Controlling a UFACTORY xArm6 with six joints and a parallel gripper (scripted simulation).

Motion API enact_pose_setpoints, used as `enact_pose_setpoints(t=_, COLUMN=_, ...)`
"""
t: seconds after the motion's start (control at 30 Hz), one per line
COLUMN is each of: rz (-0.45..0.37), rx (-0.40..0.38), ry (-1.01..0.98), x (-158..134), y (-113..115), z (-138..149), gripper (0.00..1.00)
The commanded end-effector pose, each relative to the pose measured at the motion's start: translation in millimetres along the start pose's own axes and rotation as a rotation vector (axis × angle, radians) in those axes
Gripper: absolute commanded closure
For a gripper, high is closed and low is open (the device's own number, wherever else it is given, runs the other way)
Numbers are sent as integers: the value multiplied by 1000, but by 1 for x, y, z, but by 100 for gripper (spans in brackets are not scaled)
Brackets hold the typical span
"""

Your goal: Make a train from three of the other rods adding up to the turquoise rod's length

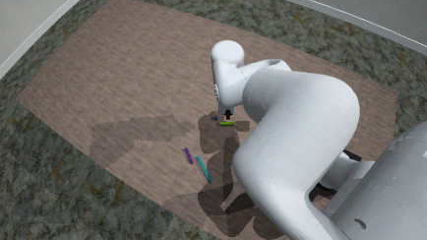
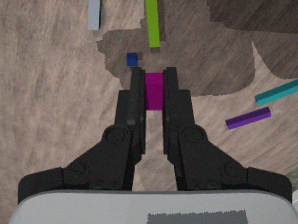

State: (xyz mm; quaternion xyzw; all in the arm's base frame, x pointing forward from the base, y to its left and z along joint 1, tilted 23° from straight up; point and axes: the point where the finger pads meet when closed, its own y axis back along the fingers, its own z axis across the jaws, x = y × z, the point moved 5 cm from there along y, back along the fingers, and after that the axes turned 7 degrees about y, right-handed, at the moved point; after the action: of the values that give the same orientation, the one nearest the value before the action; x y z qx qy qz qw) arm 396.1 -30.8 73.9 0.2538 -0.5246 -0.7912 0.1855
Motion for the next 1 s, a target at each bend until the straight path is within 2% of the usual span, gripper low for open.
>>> enact_pose_setpoints(t=0.0, rz=-16, rx=8, ry=167, x=1, y=1, z=25, gripper=96)
enact_pose_setpoints(t=0.23, rz=-15, rx=9, ry=381, x=7, y=-3, z=55, gripper=96)
enact_pose_setpoints(t=0.73, rz=-15, rx=9, ry=386, x=7, y=-3, z=56, gripper=96)
enact_pose_setpoints(t=0.97, rz=-15, rx=9, ry=386, x=7, y=-11, z=56, gripper=96)
